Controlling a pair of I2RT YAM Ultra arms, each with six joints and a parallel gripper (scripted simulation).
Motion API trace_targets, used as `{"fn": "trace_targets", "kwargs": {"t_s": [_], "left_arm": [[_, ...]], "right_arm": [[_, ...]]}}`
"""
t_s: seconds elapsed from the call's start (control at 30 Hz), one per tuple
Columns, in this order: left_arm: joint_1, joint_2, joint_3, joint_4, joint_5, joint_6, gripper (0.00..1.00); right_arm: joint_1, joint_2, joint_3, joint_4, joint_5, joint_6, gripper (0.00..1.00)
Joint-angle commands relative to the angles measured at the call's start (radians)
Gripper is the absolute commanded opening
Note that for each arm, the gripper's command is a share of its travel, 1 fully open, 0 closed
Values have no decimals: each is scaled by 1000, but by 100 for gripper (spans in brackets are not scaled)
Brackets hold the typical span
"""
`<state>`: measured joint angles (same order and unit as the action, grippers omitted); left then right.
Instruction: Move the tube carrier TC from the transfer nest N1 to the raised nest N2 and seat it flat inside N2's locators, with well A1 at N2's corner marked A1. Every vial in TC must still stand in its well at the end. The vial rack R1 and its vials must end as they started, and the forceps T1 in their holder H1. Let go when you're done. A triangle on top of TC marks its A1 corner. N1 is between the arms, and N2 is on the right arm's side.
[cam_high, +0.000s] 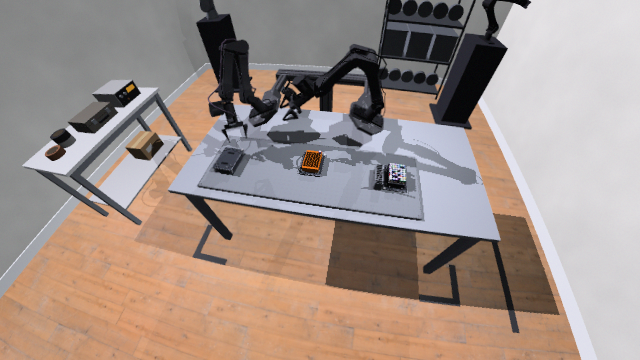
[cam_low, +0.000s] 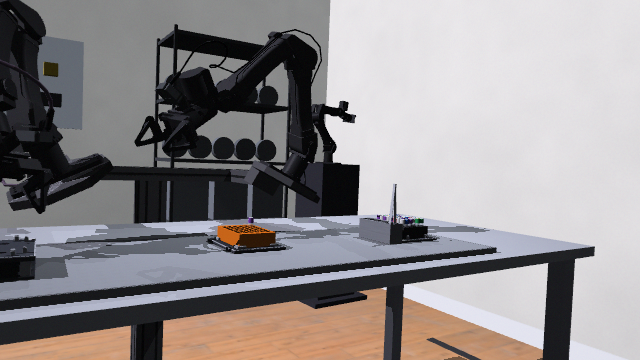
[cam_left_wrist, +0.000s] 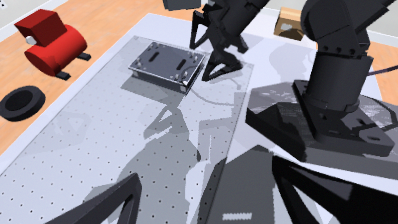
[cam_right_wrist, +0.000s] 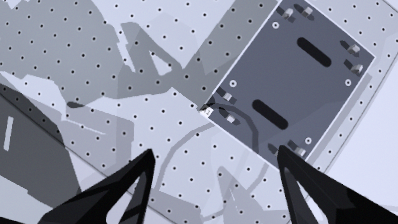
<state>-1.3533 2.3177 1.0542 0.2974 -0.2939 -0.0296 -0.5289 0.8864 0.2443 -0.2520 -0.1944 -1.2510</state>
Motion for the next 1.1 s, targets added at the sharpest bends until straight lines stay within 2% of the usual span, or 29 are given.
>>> {"fn": "trace_targets", "kwargs": {"t_s": [0.0, 0.17, 0.43, 0.5, 0.53, 0.83, 1.0, 1.07], "left_arm": [[-29, -52, -21, -104, -34, -91, 100], [-121, -206, -72, -324, -97, -284, 100], [-314, -557, -161, -763, -224, -610, 100], [-314, -557, -161, -763, -224, -610, 100], [-347, -607, -137, -891, -239, -676, 100], [-488, -841, -136, -1332, -324, -964, 100], [-558, -950, -134, -1542, -361, -1105, 100], [-558, -950, -134, -1542, -361, -1105, 100]], "right_arm": [[38, 44, 62, -53, -10, -35, 100], [180, 217, 228, -132, -7, -101, 100], [448, 586, 567, -273, 6, -218, 100], [448, 586, 567, -273, 6, -218, 100], [478, 653, 633, -311, 10, -233, 100], [751, 1026, 961, -451, 21, -352, 100], [897, 1235, 1151, -534, 29, -416, 100], [897, 1235, 1151, -534, 29, -416, 100]]}}
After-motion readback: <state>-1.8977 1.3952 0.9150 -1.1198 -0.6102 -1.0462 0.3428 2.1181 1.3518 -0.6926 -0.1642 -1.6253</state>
